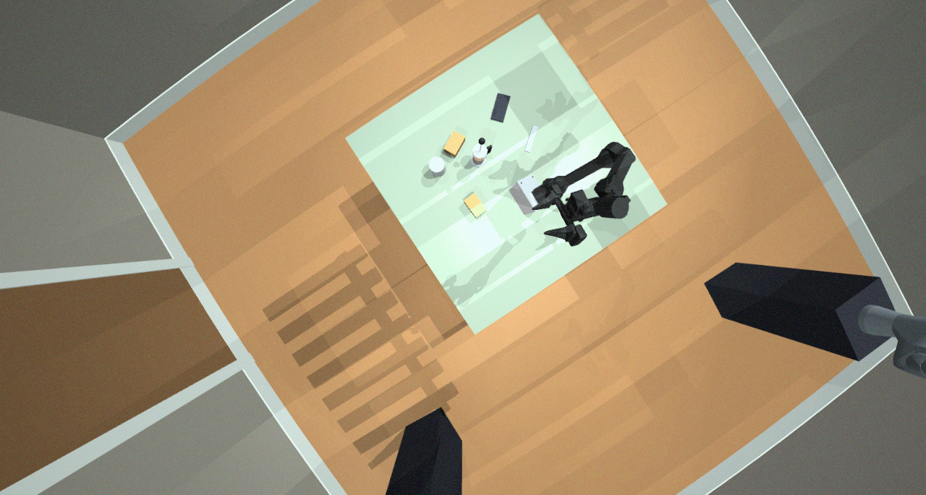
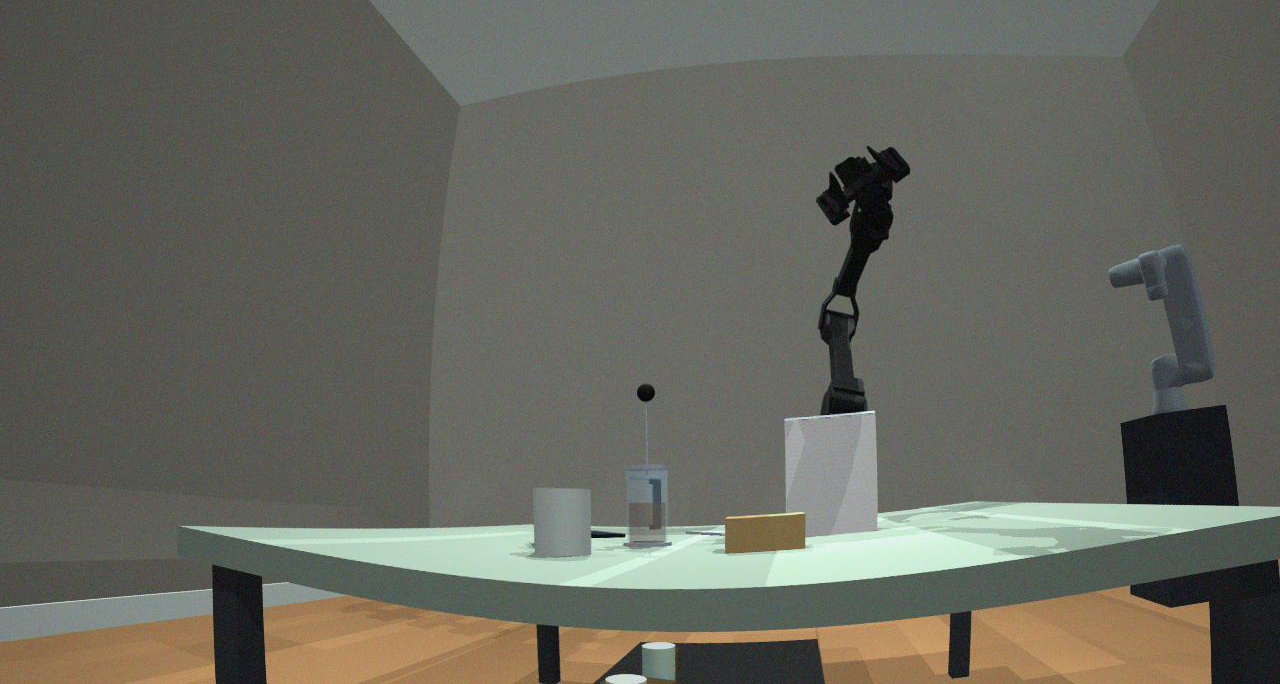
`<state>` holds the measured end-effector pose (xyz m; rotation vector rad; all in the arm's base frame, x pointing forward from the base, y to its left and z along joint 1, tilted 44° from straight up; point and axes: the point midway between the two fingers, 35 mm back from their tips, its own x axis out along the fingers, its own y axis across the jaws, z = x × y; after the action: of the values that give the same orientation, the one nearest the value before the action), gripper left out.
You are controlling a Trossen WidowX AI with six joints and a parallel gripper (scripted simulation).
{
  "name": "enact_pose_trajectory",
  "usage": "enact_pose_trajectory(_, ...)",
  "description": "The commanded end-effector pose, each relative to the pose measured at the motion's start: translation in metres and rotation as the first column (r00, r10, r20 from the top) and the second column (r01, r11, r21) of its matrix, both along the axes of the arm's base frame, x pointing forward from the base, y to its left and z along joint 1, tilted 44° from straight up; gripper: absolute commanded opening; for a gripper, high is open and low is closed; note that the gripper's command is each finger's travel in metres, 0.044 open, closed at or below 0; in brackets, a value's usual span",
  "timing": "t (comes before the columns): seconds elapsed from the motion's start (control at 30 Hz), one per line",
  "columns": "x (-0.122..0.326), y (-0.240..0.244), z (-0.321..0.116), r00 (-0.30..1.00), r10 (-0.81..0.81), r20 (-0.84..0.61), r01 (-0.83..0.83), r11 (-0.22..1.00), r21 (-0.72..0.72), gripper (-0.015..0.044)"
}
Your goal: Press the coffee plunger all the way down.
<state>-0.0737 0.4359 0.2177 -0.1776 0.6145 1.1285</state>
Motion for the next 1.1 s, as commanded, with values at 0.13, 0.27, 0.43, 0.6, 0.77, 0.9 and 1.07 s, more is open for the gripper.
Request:
enact_pose_trajectory(0.13, 0.036, 0.0, -0.012, 0.996, -0.058, 0.065, 0.06, 0.998, -0.031, 0.044)
enact_pose_trajectory(0.27, 0.1, -0.008, -0.032, 0.971, -0.159, 0.178, 0.177, 0.98, -0.093, 0.044)
enact_pose_trajectory(0.43, 0.18, -0.034, -0.059, 0.913, -0.256, 0.318, 0.325, 0.927, -0.188, 0.044)
enact_pose_trajectory(0.6, 0.253, -0.079, -0.084, 0.835, -0.331, 0.44, 0.478, 0.832, -0.282, 0.044)
enact_pose_trajectory(0.77, 0.312, -0.138, -0.107, 0.757, -0.366, 0.541, 0.608, 0.697, -0.379, 0.044)
enact_pose_trajectory(0.9, 0.345, -0.193, -0.126, 0.708, -0.368, 0.602, 0.685, 0.565, -0.46, 0.044)
enact_pose_trajectory(1.07, 0.353, -0.216, -0.137, 0.699, -0.363, 0.617, 0.702, 0.516, -0.491, 0.044)
